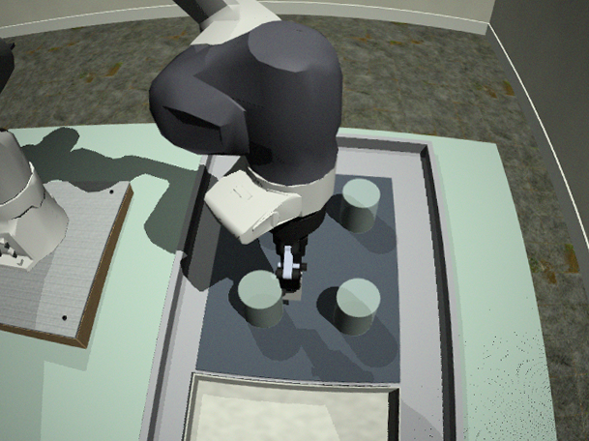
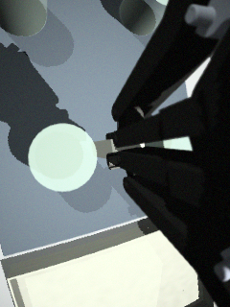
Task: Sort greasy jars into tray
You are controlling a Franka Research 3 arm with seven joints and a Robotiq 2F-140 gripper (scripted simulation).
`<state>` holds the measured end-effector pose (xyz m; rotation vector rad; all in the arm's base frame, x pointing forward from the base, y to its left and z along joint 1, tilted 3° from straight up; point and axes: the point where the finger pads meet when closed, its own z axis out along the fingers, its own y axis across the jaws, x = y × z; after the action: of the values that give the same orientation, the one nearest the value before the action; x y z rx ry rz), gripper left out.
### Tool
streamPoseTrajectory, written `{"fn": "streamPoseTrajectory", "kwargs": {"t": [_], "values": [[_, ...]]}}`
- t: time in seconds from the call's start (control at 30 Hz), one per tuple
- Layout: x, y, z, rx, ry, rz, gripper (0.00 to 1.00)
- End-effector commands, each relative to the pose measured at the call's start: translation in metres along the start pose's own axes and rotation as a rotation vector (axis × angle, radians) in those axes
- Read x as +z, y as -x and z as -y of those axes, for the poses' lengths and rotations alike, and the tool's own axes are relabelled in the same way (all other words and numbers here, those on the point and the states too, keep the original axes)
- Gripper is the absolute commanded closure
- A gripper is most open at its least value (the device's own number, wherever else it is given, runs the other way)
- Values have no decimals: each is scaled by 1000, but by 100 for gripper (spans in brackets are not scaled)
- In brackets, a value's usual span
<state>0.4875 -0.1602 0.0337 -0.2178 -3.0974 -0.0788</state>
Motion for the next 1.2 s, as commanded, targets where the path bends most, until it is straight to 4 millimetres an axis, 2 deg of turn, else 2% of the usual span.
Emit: {"fn": "streamPoseTrajectory", "kwargs": {"t": [0.0,1.17], "values": [[-1,0,2,-1,-2,4,100],[-5,-4,2,-1,-2,4,100]]}}
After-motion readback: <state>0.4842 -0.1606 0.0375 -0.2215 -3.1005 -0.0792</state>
